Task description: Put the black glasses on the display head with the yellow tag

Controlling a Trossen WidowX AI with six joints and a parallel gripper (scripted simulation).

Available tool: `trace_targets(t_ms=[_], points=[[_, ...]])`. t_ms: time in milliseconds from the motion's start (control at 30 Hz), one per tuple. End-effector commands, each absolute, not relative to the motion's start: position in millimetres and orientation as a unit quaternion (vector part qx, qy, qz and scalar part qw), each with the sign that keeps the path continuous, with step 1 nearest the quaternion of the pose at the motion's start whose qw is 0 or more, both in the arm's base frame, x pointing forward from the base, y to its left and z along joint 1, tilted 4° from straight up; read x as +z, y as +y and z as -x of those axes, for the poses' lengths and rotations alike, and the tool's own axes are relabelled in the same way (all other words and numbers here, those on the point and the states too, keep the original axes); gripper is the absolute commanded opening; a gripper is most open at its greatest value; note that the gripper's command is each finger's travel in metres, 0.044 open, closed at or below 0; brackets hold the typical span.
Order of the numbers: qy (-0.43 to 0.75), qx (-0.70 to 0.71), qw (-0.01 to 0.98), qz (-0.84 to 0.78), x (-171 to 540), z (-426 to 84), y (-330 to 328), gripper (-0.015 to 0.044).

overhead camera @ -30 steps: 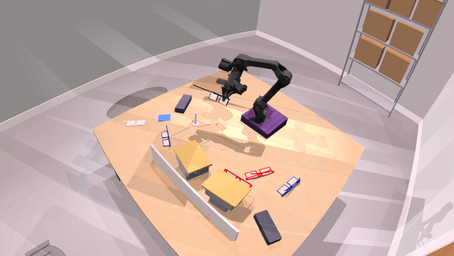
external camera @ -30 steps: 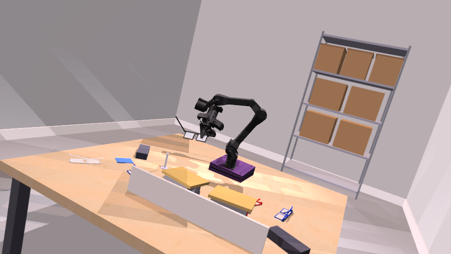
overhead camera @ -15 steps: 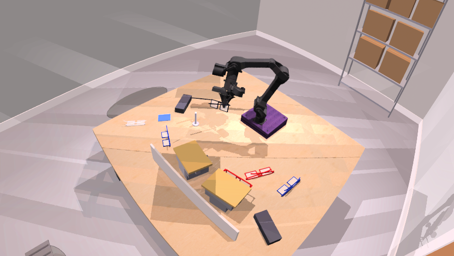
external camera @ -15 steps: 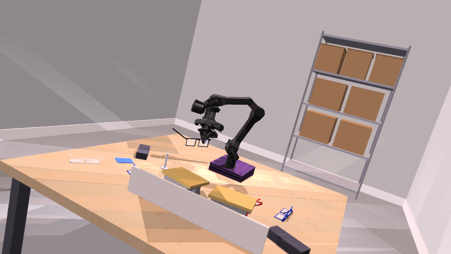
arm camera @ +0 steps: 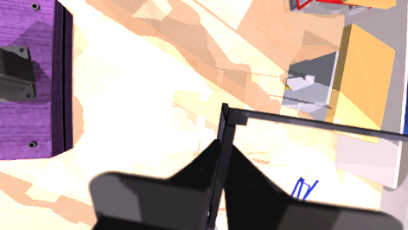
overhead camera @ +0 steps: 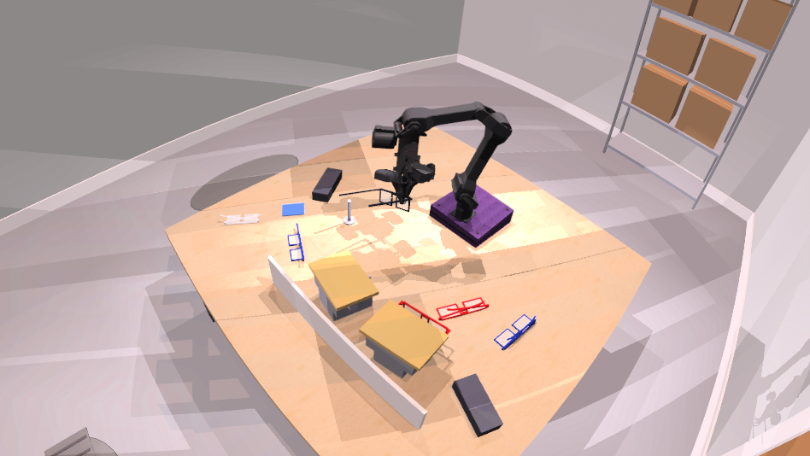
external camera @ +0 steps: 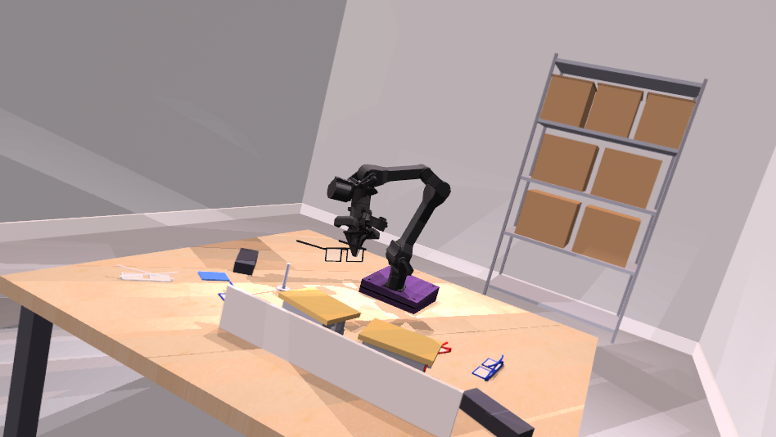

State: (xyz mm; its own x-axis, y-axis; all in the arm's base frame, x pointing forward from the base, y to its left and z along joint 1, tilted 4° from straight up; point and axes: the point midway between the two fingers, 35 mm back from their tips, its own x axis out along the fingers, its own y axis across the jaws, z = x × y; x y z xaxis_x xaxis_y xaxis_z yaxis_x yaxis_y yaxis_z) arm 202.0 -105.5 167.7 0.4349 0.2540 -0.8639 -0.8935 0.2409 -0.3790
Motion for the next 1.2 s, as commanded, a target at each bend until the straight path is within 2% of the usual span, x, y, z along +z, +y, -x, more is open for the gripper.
trace_targets(t_ms=[0, 1167], points=[[0.363, 0.415, 0.702, 0.450, 165.1, -211.1, -97.6, 0.0000], [0.497, 0.432, 0.635, 0.403, 145.2, -261.3, -6.4, 0.0000]])
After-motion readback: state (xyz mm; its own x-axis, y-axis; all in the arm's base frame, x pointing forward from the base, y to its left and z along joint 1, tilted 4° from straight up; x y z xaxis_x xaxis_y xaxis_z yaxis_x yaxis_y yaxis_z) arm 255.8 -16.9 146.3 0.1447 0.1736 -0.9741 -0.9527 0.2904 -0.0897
